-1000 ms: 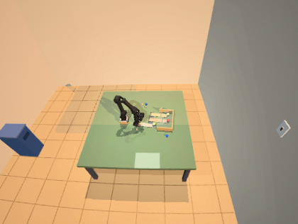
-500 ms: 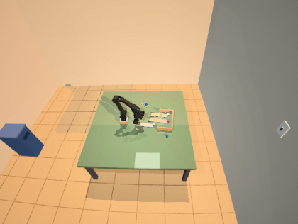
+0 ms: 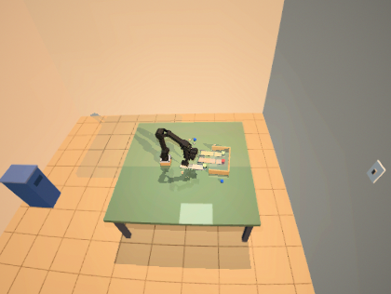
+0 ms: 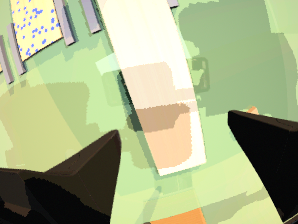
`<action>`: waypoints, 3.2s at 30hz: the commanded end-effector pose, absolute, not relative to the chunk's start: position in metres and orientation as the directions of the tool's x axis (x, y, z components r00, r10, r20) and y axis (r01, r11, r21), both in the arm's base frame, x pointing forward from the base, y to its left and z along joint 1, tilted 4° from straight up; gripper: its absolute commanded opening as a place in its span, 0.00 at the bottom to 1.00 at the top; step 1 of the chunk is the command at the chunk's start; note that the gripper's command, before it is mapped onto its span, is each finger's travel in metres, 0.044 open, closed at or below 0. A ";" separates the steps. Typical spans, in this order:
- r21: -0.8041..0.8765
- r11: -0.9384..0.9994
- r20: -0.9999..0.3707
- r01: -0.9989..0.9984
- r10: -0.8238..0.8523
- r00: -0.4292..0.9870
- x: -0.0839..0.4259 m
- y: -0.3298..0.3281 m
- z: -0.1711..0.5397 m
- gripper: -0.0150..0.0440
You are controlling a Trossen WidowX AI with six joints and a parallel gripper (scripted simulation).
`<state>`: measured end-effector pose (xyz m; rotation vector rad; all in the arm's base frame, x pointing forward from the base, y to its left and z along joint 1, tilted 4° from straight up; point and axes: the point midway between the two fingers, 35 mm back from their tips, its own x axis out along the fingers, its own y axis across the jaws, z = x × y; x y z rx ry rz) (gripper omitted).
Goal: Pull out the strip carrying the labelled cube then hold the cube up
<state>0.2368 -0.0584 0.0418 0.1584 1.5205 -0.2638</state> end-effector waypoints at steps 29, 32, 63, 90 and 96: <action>-0.059 0.960 -0.997 0.273 -0.073 0.039 0.354 -0.071 0.062 1.00; -0.059 0.960 -0.997 0.273 -0.073 0.040 0.365 -0.071 0.064 1.00; -0.059 0.960 -0.996 0.273 -0.073 0.043 0.400 -0.075 0.037 0.68; -0.058 0.959 -0.996 0.276 -0.074 0.047 0.401 -0.076 0.016 0.47; -0.058 0.959 -0.996 0.276 -0.074 0.047 0.401 -0.076 0.016 0.33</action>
